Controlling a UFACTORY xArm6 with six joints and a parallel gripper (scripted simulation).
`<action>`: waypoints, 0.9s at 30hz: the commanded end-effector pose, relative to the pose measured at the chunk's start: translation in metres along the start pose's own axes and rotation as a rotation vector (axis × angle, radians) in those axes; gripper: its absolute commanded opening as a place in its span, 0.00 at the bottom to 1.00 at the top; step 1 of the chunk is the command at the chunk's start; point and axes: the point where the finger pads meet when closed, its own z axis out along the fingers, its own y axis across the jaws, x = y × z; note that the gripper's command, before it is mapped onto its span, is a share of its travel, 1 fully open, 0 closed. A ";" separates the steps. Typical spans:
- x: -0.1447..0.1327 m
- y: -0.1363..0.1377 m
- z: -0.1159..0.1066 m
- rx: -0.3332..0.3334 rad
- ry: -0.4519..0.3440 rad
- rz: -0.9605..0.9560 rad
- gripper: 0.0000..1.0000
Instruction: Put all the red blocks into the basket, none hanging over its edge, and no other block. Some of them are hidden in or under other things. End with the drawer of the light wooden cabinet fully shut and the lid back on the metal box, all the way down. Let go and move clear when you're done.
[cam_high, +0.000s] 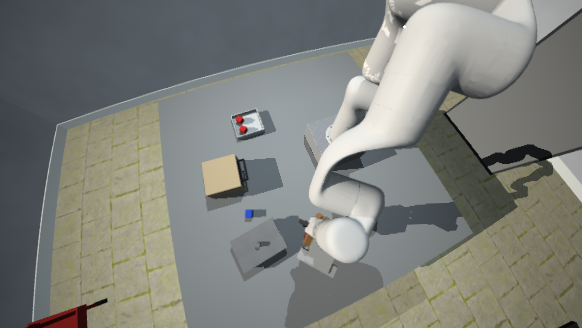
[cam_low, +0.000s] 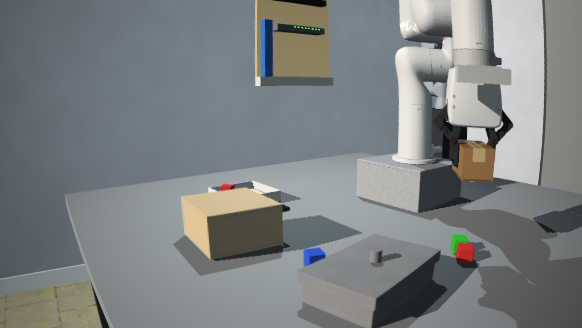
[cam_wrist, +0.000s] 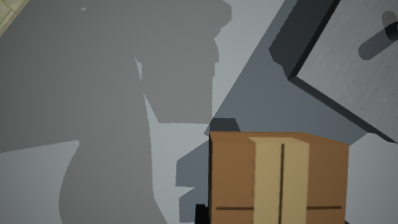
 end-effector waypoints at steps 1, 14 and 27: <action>0.001 0.000 -0.002 0.001 0.004 0.000 0.62; -0.055 0.126 -0.002 0.001 0.004 0.129 0.62; -0.055 0.126 -0.002 0.001 0.004 0.129 0.62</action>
